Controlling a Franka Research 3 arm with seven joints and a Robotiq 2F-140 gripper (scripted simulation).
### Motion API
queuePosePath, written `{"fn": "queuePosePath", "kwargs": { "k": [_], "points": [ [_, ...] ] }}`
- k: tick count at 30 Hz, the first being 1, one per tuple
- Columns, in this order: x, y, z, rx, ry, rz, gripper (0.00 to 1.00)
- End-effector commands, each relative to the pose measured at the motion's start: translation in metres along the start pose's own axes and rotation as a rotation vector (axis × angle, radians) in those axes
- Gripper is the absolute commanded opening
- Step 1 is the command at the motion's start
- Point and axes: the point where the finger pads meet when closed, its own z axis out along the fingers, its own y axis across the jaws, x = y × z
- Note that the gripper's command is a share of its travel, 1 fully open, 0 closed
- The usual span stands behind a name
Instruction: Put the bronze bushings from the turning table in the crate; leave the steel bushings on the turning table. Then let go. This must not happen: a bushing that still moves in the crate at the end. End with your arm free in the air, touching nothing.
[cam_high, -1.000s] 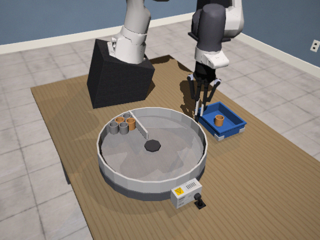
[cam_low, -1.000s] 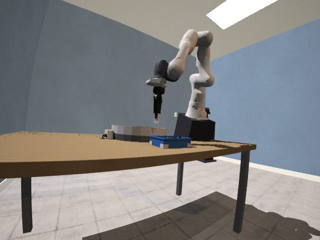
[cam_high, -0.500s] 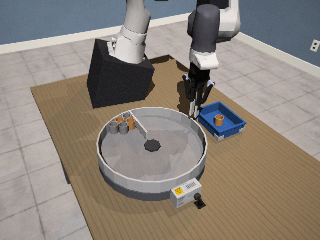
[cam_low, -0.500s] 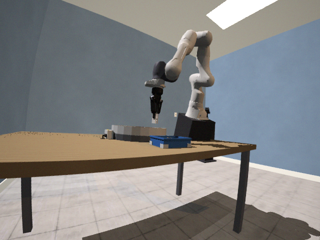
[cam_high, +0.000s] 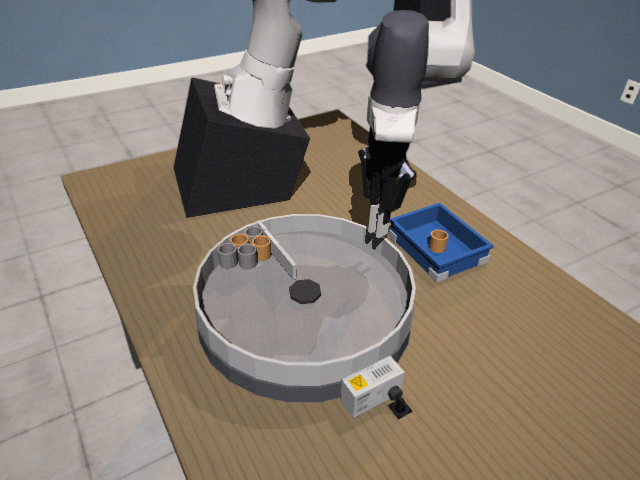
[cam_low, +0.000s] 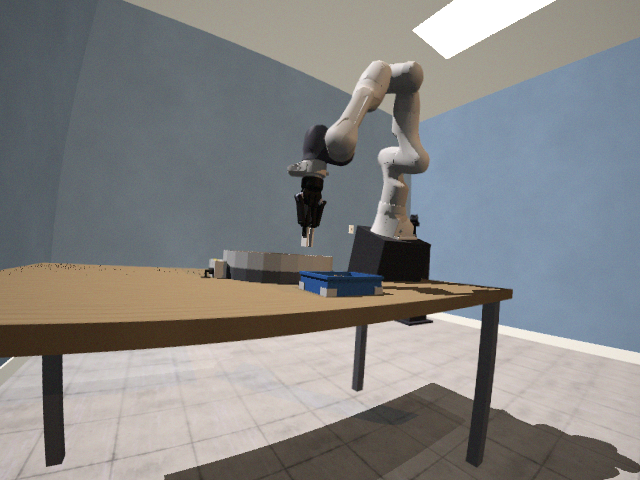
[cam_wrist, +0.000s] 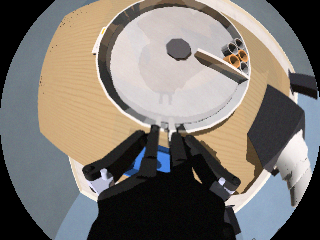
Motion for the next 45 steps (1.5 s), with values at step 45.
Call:
{"fn": "queuePosePath", "kwargs": {
  "k": [45],
  "points": [
    [0.062,0.033,0.002,-0.022,0.021,0.953,0.10]
  ]
}}
